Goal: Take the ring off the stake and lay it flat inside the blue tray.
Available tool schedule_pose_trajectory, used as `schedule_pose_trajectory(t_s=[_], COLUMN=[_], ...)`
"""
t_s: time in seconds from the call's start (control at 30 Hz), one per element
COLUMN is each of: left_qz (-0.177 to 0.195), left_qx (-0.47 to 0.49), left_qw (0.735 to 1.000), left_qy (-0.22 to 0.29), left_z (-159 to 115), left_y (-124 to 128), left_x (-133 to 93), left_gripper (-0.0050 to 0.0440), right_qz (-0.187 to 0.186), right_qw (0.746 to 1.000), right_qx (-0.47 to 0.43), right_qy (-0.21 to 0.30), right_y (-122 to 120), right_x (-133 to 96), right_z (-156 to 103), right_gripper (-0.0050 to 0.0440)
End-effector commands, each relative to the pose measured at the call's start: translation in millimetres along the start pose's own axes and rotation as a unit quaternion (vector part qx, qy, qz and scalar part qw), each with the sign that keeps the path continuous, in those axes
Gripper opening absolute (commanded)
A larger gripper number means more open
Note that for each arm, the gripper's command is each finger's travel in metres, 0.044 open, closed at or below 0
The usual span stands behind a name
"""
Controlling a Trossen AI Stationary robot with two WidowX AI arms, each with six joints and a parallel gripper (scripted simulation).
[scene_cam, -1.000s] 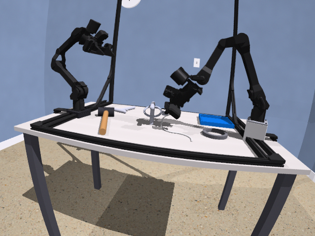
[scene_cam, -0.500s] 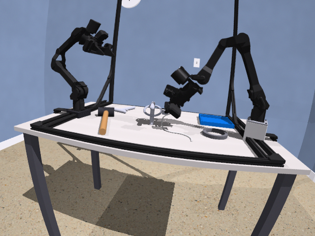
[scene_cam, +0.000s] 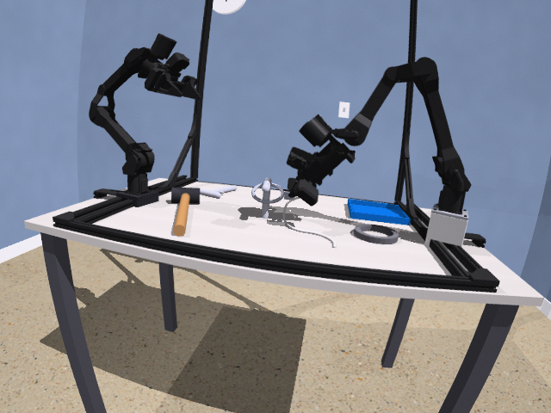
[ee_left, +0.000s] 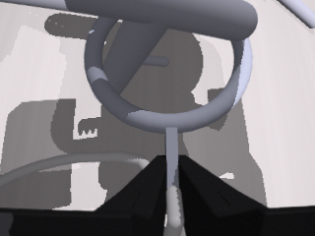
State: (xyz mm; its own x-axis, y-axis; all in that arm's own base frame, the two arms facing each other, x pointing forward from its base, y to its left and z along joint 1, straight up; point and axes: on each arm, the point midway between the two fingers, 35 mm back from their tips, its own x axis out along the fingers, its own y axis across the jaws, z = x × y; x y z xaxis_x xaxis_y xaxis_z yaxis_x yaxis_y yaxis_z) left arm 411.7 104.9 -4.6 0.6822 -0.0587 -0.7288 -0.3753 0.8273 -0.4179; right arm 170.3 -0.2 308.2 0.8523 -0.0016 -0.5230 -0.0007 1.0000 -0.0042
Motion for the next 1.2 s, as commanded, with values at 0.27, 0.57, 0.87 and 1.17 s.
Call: schedule_pose_trajectory(t_s=[0.27, 0.57, 0.87, 1.17], left_qz=[-0.002, -0.002, -0.002, -0.002], left_qx=[0.001, 0.001, 0.001, 0.001], left_qw=[1.0, 1.0, 1.0, 1.0], left_qy=[-0.007, -0.007, -0.007, -0.007], left_z=[5.0, 6.7, 6.7, 7.9], left_y=[-3.0, -6.4, -6.4, -7.3], left_x=[-2.5, -4.4, -4.4, -6.0], left_gripper=[0.0, 0.0, 0.0, 0.0], right_qz=[0.001, 0.001, 0.001, 0.001], right_qw=[1.0, 1.0, 1.0, 1.0], right_qx=[0.002, 0.002, 0.002, 0.002], right_qy=[0.002, 0.002, 0.002, 0.002], right_y=[0.2, 0.2, 0.2, 0.2], right_x=[0.2, 0.2, 0.2, 0.2], right_z=[-1.0, -1.0, -1.0, -1.0], right_gripper=[0.04, 0.04, 0.04, 0.04])
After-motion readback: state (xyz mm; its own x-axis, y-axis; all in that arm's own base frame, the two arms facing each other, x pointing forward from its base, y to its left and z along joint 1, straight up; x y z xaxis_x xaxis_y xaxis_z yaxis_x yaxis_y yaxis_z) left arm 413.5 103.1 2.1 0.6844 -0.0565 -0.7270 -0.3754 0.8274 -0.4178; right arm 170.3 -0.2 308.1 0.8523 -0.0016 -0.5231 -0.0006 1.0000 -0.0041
